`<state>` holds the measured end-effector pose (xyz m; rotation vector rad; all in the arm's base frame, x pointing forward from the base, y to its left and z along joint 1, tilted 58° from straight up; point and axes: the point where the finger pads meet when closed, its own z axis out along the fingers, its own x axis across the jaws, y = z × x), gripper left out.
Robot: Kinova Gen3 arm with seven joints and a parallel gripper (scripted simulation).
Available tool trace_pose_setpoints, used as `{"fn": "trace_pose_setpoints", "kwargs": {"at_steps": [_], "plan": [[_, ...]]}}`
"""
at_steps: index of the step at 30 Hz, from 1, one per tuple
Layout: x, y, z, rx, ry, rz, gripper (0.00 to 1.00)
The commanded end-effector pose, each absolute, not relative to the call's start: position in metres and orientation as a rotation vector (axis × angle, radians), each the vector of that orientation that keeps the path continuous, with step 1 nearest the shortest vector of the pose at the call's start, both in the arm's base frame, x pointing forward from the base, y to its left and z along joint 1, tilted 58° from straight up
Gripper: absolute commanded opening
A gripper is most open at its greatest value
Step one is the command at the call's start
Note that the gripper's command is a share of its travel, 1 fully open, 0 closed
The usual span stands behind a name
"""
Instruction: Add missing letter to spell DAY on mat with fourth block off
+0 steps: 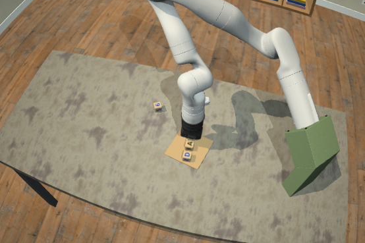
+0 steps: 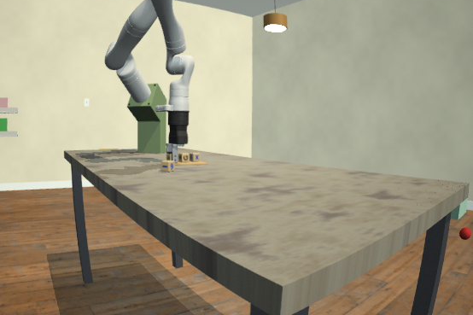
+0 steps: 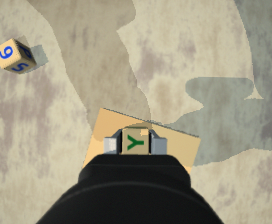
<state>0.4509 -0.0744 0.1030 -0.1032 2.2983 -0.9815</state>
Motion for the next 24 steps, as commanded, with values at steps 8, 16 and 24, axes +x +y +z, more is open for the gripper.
{"fn": "trace_pose_setpoints", "kwargs": {"at_steps": [8, 16, 24], "plan": [[0.4509, -0.0738, 0.1031, -0.104, 2.298, -0.980, 0.57], [0.4509, -0.0738, 0.1031, -0.104, 2.298, -0.980, 0.57], [0.4509, -0.0738, 0.1031, -0.104, 2.298, -0.980, 0.63]]}}
